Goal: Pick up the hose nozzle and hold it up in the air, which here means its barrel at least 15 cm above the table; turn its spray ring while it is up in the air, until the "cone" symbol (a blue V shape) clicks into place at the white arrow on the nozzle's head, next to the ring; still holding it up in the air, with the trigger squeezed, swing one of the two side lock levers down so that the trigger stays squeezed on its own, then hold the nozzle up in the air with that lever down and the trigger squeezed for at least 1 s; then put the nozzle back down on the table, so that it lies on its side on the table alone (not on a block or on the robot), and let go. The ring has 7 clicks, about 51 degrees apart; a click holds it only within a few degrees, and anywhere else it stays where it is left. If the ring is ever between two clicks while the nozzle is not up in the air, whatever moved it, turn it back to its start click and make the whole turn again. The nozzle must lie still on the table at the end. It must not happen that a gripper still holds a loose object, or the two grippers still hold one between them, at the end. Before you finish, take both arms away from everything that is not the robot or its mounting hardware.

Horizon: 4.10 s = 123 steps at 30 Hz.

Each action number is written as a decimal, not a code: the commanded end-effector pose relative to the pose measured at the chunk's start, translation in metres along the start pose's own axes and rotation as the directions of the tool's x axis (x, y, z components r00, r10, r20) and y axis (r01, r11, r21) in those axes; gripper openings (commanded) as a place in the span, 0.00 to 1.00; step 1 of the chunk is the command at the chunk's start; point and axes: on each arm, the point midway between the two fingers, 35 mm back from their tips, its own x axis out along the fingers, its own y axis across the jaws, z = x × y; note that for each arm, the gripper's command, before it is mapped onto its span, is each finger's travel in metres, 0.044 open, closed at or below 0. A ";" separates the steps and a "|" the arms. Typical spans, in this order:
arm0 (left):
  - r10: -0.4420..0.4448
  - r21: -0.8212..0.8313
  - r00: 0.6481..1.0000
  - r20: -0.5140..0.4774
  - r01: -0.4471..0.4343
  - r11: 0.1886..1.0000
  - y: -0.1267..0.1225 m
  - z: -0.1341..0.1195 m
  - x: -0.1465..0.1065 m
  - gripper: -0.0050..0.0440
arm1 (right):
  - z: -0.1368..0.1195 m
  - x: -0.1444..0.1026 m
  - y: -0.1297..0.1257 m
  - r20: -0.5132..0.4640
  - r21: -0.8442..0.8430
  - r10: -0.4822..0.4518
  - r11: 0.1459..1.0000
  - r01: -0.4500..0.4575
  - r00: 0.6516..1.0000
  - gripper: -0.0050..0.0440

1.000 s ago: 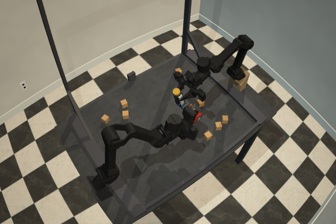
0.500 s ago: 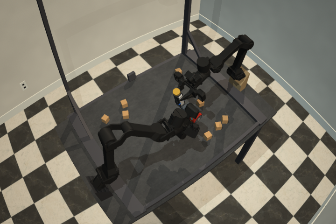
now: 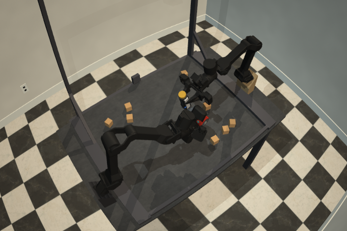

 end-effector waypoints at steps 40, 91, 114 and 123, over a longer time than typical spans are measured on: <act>-0.001 0.001 0.998 0.061 0.001 1.000 0.001 0.023 -0.006 0.45 | 0.000 -0.001 0.016 0.007 -0.004 -0.195 0.981 0.195 0.981 0.95; -0.001 0.002 0.998 0.061 0.001 1.000 0.001 0.023 -0.006 0.45 | -0.001 -0.063 0.026 0.006 -0.003 -0.198 0.980 0.198 0.980 0.95; -0.001 0.002 0.998 0.061 0.001 1.000 0.001 0.023 -0.006 0.45 | -0.002 -0.092 0.032 0.006 -0.005 -0.199 0.980 0.199 0.980 0.95; -0.001 0.002 0.998 0.061 0.001 1.000 0.001 0.023 -0.006 0.45 | -0.003 -0.100 0.034 0.005 -0.006 -0.199 0.980 0.199 0.980 0.95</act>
